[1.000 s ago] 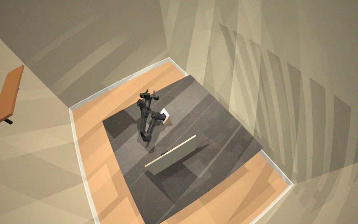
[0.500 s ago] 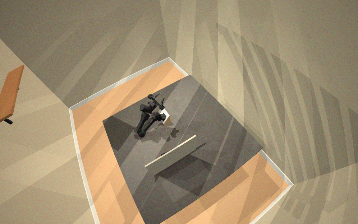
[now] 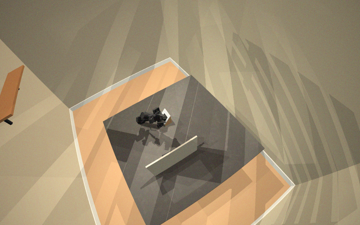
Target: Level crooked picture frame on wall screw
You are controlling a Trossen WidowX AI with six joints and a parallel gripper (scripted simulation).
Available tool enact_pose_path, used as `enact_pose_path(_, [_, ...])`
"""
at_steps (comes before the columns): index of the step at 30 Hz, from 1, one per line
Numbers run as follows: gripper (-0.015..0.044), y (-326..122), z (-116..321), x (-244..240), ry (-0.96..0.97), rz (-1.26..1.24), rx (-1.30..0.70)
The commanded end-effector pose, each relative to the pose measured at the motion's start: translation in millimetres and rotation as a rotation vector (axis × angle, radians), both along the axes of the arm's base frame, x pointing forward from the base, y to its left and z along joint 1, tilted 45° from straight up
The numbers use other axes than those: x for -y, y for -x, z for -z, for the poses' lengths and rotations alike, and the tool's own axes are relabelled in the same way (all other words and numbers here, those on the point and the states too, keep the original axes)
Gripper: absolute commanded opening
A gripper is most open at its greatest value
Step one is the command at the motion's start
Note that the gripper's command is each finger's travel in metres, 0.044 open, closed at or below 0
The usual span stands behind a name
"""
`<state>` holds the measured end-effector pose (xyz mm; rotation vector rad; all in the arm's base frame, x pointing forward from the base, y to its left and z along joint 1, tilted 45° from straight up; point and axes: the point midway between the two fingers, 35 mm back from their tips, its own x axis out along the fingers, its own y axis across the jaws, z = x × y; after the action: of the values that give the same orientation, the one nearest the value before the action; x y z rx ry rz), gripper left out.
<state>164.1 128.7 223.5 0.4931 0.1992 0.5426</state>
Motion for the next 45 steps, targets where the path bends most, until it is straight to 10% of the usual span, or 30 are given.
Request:
enact_pose_path(1, [0.026, -19.5, 1.5, 41.6, 0.003, 0.23, 0.024])
enact_pose_path(8, [0.026, -29.6, -1.6, 108.7, -0.003, 0.578, 0.063])
enact_pose_path(45, [0.026, -29.6, -1.6, 108.7, -0.003, 0.578, 0.063])
